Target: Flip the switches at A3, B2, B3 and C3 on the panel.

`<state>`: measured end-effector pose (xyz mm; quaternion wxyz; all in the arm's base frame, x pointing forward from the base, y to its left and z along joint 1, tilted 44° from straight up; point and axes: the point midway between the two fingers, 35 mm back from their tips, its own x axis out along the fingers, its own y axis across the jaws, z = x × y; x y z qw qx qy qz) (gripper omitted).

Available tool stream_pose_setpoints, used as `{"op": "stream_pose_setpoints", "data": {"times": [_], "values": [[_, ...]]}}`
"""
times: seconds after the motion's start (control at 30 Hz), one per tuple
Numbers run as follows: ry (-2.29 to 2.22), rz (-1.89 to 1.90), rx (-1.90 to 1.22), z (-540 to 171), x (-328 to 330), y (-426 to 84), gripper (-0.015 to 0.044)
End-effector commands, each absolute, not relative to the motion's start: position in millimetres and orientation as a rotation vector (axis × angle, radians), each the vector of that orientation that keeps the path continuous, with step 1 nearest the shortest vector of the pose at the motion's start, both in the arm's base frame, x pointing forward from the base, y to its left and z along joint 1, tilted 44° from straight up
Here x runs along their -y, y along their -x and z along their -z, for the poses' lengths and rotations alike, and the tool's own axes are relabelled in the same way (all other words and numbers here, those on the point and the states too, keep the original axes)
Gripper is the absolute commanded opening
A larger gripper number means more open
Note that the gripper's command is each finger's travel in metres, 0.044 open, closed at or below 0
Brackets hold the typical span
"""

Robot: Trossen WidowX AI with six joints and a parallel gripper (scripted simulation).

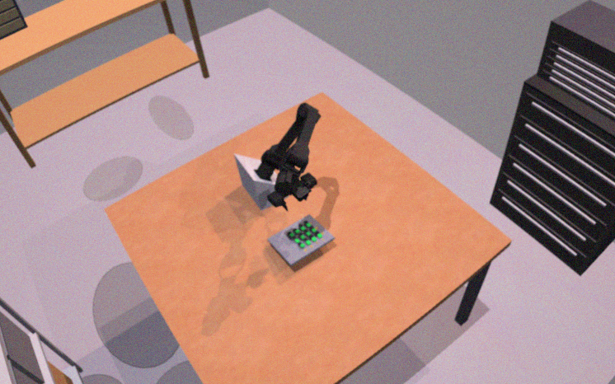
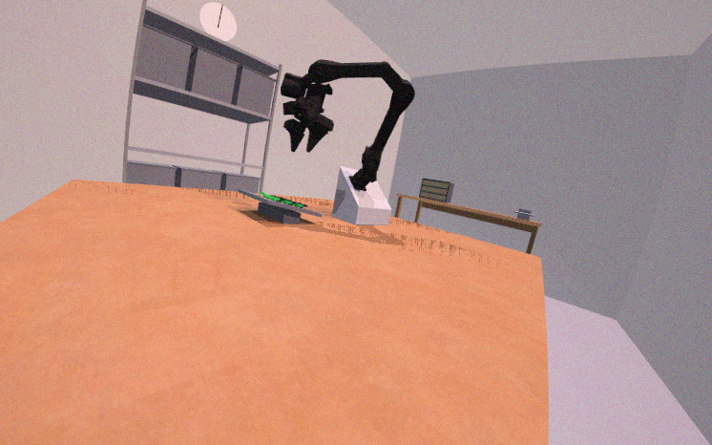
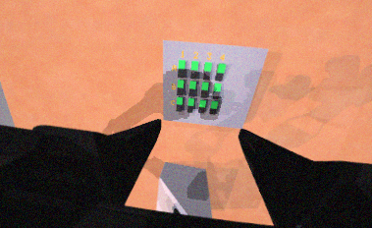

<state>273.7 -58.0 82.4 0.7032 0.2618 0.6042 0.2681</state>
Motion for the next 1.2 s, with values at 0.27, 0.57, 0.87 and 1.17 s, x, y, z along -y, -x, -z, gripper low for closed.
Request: {"op": "stream_pose_setpoints", "data": {"times": [0.27,0.57,0.87,1.17], "values": [[-0.578,-0.580,-1.294,-19,10,-325,0.0164],[-0.580,-0.575,-1.282,-6,-2,-329,0.0000],[-0.585,-0.572,-1.268,7,-16,-331,0.0000],[-0.585,-0.573,-1.268,15,-23,-333,0.0000]]}}
